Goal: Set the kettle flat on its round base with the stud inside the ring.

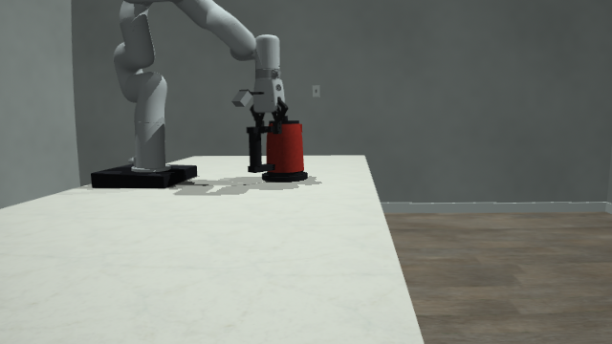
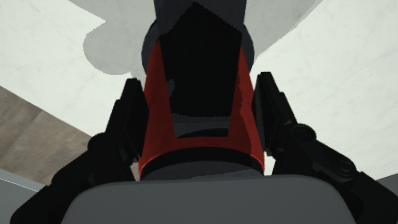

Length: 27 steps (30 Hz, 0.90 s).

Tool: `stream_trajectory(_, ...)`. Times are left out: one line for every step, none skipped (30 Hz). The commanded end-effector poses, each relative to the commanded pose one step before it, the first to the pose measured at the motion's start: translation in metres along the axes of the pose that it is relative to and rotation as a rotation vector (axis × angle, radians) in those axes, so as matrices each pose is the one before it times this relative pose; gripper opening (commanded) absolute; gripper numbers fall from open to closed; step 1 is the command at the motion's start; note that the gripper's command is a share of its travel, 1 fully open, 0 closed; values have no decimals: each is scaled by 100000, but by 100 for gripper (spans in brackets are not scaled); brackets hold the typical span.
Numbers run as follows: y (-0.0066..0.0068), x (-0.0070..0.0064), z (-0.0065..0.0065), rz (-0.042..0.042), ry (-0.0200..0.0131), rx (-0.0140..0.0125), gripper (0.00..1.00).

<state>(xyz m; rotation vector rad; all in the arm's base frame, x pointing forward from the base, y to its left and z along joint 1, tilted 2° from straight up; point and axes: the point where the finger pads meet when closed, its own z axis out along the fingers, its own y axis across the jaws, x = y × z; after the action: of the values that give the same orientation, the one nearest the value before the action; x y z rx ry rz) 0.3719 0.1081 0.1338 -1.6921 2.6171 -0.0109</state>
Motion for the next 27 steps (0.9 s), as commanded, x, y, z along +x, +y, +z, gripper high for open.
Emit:
stream_trajectory(-88, -91, -115, -7, -250, 232, 81)
stream_trajectory(0, 0, 0, 0, 0, 0, 81)
stream_trajectory(0, 0, 0, 0, 0, 0, 81)
stream_trajectory(0, 0, 0, 0, 0, 0, 81)
stream_trajectory(0, 0, 0, 0, 0, 0, 81)
stream_trajectory(0, 0, 0, 0, 0, 0, 81)
stream_trajectory(0, 0, 0, 0, 0, 0, 81)
stream_trajectory(0, 0, 0, 0, 0, 0, 81)
stream_trajectory(0, 0, 0, 0, 0, 0, 81)
stream_trajectory(0, 0, -4, 0, 0, 0, 81)
stream_trajectory(0, -1, -28, -1, -1, -1, 81)
stream_trajectory(0, -2, -71, -2, -1, -3, 81)
stream_trajectory(0, -2, -129, -2, -2, -4, 81)
stream_trajectory(0, -2, -199, -2, -1, -3, 81)
stream_trajectory(0, 1, -277, 1, 1, 2, 81)
stream_trajectory(0, 0, 0, 0, 0, 0, 81)
stream_trajectory(0, 0, 0, 0, 0, 0, 81)
stream_trajectory(-1, 4, -359, 4, 3, 7, 81)
stream_trajectory(0, -4, -442, -5, -3, -6, 81)
stream_trajectory(0, 5, -526, 5, 4, 8, 81)
stream_trajectory(0, -4, -606, -4, -2, -5, 81)
stream_trajectory(0, 1, -682, 1, 1, 2, 81)
stream_trajectory(0, 3, -751, 3, 2, 3, 81)
stream_trajectory(0, -1, -811, -1, 0, 0, 81)
stream_trajectory(-1, -1, -862, -1, 0, -1, 81)
stream_trajectory(0, 0, -900, 0, 0, 0, 81)
stream_trajectory(0, 0, -927, 0, 0, 1, 81)
